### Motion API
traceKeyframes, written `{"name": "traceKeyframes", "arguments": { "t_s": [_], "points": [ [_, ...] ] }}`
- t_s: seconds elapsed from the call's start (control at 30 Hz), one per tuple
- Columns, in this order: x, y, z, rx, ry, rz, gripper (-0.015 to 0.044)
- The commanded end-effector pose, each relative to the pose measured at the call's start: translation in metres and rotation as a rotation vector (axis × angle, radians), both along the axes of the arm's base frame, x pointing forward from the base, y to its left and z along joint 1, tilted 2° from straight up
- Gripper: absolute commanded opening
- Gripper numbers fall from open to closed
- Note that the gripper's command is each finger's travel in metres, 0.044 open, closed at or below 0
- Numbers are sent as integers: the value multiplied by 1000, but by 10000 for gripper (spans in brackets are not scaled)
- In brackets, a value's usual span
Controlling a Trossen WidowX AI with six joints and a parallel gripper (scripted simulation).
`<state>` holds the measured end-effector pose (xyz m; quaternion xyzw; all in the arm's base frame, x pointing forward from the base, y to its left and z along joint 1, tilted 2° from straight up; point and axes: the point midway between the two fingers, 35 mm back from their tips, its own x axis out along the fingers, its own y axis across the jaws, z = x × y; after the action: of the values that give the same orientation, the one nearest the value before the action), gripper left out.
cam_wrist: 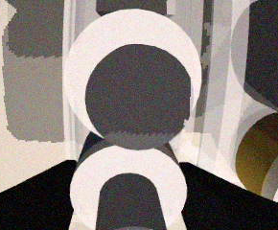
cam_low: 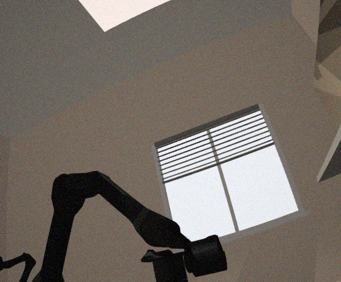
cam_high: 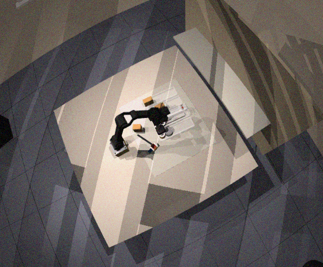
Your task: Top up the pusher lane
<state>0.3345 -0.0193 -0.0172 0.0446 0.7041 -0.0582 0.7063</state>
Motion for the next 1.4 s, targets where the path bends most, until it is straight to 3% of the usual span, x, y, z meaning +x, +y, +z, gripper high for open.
{"name": "traceKeyframes", "arguments": {
  "t_s": [0.0, 1.37],
  "points": [
    [2, 0, 0, -3, -14, 3, 0],
    [-4, 1, 0, -3, -13, 3, 0]
  ]
}}
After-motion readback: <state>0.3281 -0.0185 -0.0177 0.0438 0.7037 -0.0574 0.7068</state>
